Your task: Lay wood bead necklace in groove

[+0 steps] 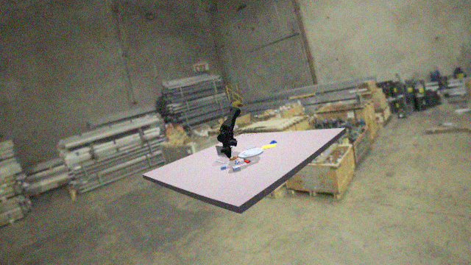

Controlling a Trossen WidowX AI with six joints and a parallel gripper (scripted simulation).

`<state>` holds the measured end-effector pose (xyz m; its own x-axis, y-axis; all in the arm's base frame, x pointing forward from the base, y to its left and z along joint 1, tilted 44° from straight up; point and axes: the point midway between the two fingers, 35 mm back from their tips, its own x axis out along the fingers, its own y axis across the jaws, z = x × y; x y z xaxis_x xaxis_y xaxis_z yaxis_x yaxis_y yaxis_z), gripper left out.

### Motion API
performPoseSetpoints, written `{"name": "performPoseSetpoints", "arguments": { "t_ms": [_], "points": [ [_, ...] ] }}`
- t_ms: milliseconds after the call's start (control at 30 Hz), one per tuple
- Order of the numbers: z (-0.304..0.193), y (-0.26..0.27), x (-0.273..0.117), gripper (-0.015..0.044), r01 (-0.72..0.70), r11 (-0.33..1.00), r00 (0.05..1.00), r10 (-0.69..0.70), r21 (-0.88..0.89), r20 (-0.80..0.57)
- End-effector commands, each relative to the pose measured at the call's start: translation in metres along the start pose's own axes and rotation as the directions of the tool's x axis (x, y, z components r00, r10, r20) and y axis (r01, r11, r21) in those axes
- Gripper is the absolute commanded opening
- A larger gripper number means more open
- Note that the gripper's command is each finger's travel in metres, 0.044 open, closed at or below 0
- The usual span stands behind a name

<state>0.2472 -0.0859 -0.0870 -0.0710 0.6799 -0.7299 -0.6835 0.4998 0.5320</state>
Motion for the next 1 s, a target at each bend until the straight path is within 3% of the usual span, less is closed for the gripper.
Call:
{"name": "performPoseSetpoints", "arguments": {
  "t_ms": [0, 267, 867, 967],
  "points": [
    [0.0, -0.001, -0.012, 0.0236, 0.005, 1.0, 1.0, -0.005, -0.003, -0.003],
    [0.0, -0.001, -0.014, 0.044, 0.005, 1.0, 1.0, -0.005, -0.003, -0.002],
    [0.0, -0.001, -0.014, 0.044, 0.005, 1.0, 1.0, -0.005, -0.003, -0.002],
    [0.0, -0.001, -0.023, 0.0361, 0.005, 0.997, 1.0, -0.005, -0.072, -0.002]
  ]
}}
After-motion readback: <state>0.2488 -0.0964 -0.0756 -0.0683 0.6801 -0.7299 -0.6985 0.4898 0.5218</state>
